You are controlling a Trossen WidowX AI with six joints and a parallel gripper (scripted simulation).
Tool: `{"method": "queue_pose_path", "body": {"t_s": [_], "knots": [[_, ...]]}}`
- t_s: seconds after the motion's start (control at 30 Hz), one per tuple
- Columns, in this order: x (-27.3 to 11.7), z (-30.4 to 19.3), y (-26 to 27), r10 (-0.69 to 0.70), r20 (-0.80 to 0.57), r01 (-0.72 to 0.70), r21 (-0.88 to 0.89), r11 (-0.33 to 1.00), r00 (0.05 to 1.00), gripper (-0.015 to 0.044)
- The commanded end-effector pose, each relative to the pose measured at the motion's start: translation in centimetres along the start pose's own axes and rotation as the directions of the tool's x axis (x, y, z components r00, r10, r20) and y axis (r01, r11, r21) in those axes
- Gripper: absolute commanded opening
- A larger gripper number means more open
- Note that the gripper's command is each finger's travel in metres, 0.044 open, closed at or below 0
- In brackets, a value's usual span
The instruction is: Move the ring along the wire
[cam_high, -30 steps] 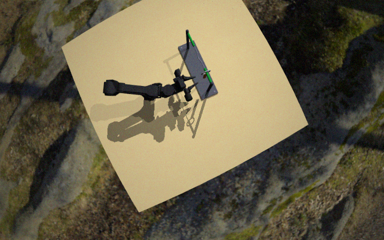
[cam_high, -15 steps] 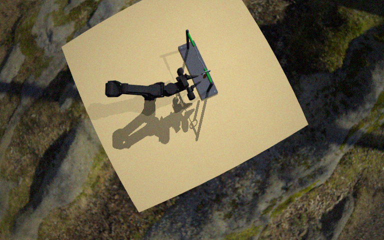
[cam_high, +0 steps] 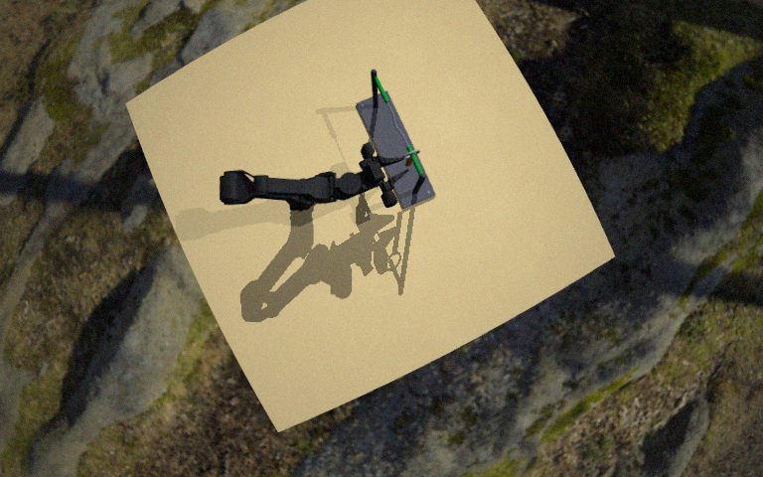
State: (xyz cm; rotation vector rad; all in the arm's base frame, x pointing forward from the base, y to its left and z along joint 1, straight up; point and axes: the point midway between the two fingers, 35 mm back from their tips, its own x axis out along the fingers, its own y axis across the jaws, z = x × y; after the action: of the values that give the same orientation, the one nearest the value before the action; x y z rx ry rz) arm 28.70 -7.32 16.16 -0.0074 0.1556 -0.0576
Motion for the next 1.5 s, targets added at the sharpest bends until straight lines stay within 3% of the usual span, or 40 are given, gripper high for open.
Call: {"method": "queue_pose_path", "body": {"t_s": [0.0, 0.77, 1.47], "knots": [[0.8, 0.0, -0.1, -0.002, -0.001, 0.002, 0.005, 1.0, 1.0, 0.016], [4.3, -0.6, 0.1, -0.002, 0.002, 0.002, 0.006, 1.0, 1.0, 0.016], [4.4, -0.6, 0.1, -0.002, 0.003, 0.002, 0.006, 1.0, 1.0, 0.016]]}}
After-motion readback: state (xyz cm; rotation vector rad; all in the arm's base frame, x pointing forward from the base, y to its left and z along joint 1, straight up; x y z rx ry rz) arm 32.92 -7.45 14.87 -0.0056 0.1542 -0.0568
